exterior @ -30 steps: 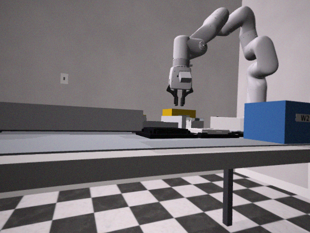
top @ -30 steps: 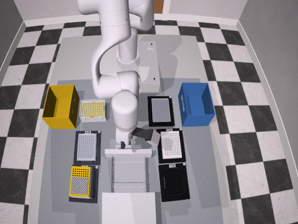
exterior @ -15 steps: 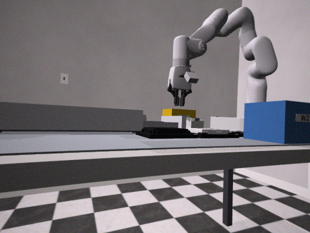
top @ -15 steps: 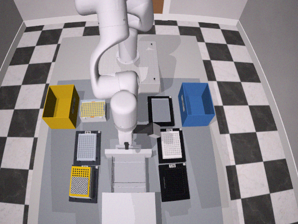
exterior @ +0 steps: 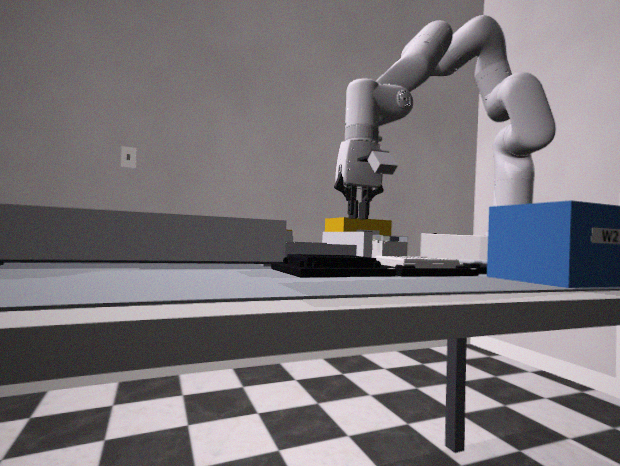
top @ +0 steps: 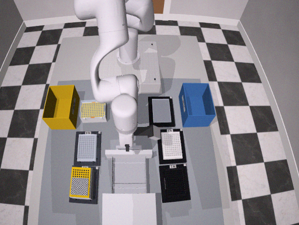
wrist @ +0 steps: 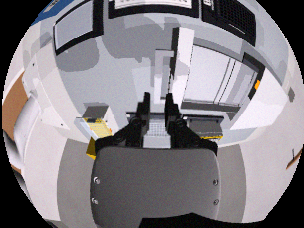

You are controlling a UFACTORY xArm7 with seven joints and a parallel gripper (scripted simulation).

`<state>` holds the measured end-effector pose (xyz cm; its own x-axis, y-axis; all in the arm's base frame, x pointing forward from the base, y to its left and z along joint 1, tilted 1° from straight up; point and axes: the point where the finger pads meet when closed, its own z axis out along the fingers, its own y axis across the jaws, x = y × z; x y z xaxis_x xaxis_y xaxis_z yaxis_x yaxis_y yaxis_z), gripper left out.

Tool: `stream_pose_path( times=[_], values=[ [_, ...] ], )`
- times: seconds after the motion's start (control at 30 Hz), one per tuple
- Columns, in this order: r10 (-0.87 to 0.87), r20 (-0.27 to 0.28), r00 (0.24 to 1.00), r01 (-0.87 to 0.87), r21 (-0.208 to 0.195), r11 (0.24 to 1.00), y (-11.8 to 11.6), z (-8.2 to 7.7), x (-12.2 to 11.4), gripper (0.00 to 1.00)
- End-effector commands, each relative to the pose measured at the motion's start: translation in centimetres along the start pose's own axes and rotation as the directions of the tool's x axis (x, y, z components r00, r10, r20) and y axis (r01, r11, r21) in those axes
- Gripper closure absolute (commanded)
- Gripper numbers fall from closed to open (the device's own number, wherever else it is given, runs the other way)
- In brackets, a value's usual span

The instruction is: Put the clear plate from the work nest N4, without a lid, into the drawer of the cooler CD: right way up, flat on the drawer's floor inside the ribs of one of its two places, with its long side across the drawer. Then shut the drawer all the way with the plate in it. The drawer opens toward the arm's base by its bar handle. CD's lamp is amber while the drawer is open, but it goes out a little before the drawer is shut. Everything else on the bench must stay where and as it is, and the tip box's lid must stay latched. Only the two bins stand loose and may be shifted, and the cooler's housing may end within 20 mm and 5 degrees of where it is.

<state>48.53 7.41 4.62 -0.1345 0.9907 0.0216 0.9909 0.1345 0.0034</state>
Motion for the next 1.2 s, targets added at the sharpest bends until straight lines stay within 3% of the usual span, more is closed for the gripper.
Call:
stream_pose_path(
  times=[0.0,1.17],
  values=[
    [0.000,0.001,1.000,0.000,-0.004,1.000,0.2,0.6,0.0,0.79],
    [0.000,0.001,1.000,0.000,-0.004,1.000,0.2,5.8,0.0,0.79]
  ],
)
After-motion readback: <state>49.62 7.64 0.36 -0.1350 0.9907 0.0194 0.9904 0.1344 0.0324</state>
